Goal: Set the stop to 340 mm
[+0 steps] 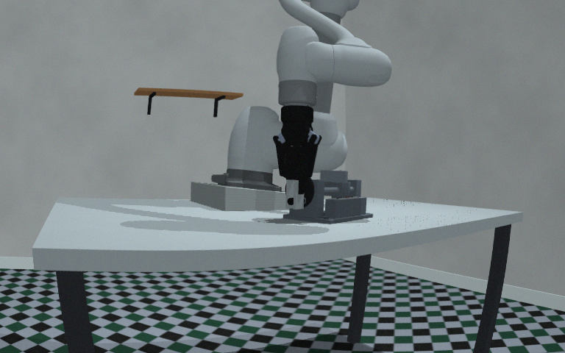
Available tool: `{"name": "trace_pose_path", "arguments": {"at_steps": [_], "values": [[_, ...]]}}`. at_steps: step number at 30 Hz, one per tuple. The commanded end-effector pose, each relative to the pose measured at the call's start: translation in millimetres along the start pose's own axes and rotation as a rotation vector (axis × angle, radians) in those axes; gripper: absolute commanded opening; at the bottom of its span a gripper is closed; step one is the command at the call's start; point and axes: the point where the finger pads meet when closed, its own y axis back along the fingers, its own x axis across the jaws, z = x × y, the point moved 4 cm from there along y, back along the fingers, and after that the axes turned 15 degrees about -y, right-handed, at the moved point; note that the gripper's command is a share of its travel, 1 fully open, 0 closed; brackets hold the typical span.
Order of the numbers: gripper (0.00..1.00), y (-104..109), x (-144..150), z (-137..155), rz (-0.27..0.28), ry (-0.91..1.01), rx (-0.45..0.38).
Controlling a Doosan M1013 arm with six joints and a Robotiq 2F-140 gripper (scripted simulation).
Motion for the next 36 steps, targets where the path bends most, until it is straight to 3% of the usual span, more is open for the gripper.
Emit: {"name": "trace_pose_path", "arguments": {"at_steps": [1, 16, 36], "values": [[0.04, 2, -2, 1, -0.001, 0.001, 0.0], [0.04, 33, -11, 3, -0.001, 0.001, 0.0], [0.04, 52, 7, -2, -0.001, 0.001, 0.0]]}}
